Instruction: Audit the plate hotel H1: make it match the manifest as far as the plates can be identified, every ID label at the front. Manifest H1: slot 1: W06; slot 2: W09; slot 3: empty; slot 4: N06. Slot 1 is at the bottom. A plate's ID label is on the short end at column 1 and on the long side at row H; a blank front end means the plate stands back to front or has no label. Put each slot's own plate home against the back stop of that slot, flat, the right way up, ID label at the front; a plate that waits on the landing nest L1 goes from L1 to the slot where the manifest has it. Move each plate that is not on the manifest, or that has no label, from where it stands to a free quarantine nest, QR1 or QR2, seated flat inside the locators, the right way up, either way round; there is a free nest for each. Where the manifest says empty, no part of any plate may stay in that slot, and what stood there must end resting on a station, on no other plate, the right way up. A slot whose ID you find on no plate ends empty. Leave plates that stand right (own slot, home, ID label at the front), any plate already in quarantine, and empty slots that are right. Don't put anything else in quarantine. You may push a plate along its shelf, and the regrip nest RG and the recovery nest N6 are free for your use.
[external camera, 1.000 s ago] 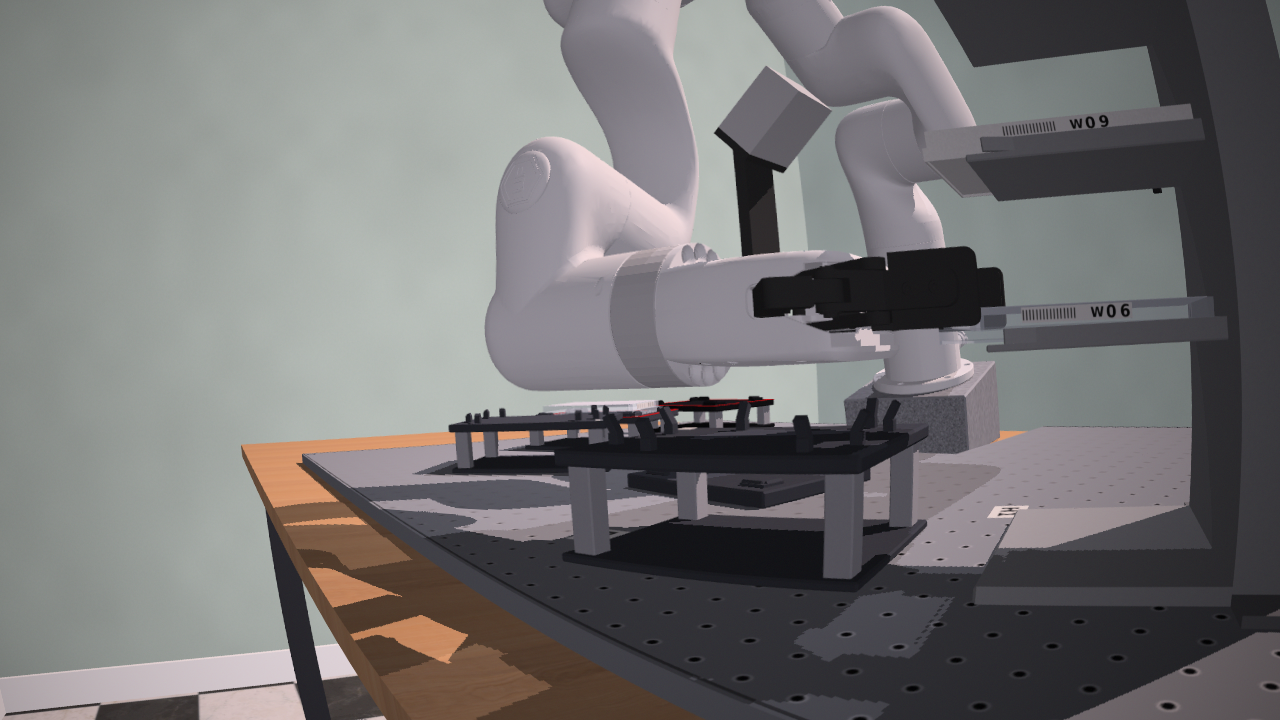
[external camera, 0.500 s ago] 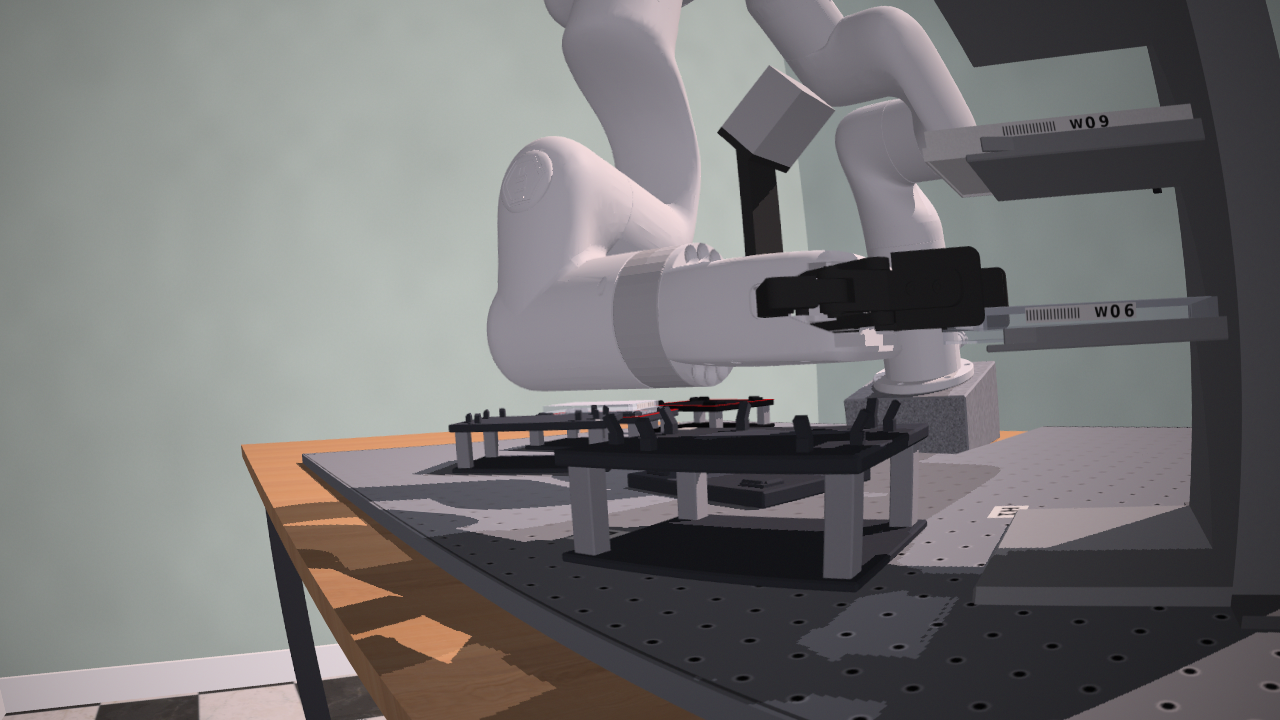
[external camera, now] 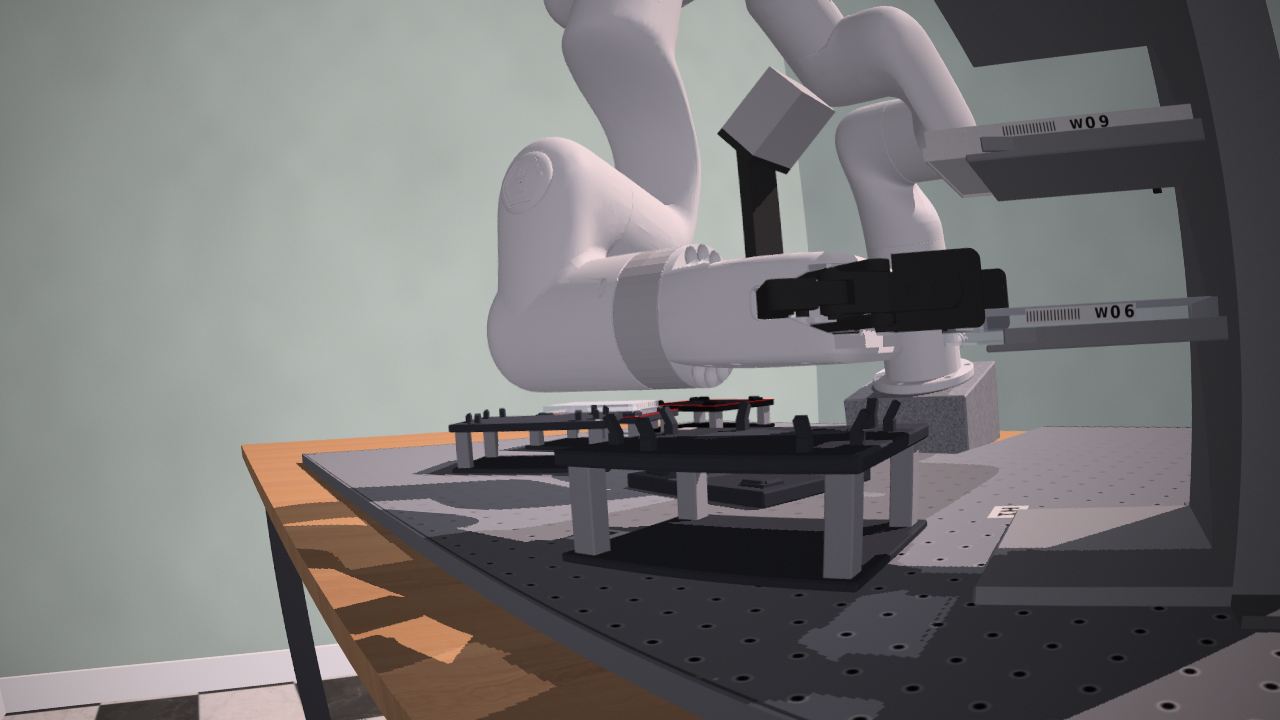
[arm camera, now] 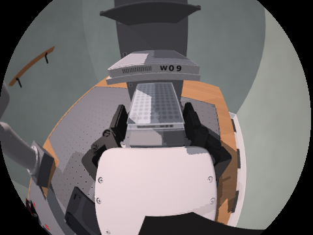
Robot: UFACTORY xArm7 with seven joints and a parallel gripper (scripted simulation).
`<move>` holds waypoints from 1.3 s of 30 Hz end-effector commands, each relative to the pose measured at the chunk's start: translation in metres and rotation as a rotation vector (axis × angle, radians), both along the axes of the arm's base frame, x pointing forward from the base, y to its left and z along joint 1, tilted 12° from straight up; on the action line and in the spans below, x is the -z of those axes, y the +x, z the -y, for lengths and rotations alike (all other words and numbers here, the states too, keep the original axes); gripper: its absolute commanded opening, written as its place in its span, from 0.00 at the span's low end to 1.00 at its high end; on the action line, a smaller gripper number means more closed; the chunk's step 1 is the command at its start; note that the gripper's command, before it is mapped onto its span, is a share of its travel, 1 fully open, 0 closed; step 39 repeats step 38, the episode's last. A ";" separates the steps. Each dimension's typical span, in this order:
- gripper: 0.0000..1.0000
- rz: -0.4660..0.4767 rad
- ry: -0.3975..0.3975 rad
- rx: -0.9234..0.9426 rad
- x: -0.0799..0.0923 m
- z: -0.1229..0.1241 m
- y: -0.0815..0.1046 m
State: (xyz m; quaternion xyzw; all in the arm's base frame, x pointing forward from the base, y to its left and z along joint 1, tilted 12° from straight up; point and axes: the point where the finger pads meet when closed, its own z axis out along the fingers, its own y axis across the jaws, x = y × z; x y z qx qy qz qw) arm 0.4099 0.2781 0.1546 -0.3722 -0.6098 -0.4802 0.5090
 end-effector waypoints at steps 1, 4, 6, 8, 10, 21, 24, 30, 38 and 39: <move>1.00 0.003 0.001 0.000 -0.001 0.000 0.001; 1.00 0.003 0.001 0.000 -0.001 0.000 0.001; 1.00 0.003 0.001 0.000 -0.001 0.000 0.001; 1.00 0.003 0.001 0.000 -0.001 0.000 0.001; 1.00 0.003 0.001 0.000 -0.001 0.000 0.001; 1.00 0.003 0.001 0.000 -0.001 0.001 0.001; 1.00 0.003 0.001 0.000 -0.001 0.003 0.001; 1.00 0.003 0.001 0.000 -0.002 0.013 0.004; 1.00 0.003 0.001 0.000 -0.002 0.024 0.007; 1.00 0.003 0.001 0.000 -0.002 0.024 0.007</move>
